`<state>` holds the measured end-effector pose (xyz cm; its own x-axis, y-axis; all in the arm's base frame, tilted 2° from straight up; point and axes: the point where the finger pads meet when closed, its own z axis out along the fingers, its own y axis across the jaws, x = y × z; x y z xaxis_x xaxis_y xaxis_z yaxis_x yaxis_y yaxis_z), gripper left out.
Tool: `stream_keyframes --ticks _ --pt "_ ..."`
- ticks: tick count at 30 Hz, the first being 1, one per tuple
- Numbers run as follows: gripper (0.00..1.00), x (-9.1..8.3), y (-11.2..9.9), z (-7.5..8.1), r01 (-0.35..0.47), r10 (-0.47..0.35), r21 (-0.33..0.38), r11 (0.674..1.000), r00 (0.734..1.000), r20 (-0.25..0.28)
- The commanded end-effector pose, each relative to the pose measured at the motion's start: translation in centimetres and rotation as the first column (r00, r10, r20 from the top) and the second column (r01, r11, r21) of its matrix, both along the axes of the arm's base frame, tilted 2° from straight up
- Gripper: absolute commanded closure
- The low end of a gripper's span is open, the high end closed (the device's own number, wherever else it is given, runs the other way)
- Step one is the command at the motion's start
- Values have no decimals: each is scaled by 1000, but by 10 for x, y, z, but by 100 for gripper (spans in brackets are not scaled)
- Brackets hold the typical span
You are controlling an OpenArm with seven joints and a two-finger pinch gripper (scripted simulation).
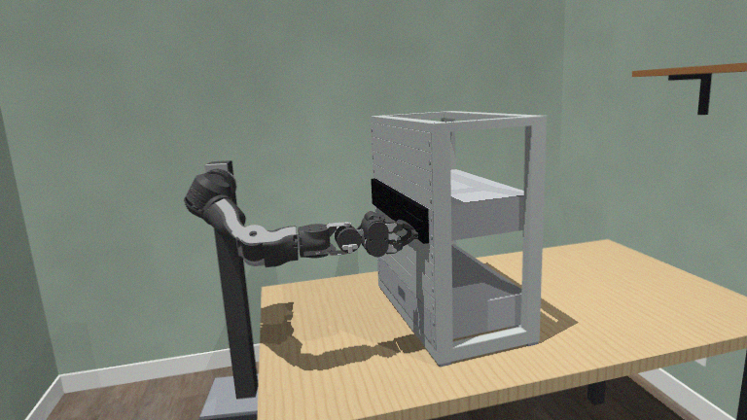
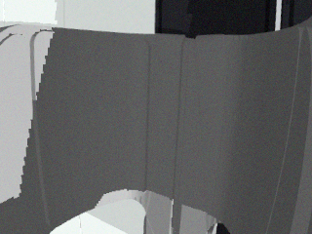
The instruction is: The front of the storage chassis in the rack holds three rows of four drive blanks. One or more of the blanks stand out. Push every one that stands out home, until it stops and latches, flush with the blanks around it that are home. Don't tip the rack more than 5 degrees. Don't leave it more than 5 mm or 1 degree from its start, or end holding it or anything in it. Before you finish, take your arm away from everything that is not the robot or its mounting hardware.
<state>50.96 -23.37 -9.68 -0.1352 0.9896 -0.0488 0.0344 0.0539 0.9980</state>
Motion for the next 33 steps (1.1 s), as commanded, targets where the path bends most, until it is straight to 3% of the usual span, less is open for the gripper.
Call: stream_keyframes --ticks 1,33 --pt "100 5 21 12 -51 50 15 999 998 34" --pt "100 6 23 13 -50 50 15 999 998 33"
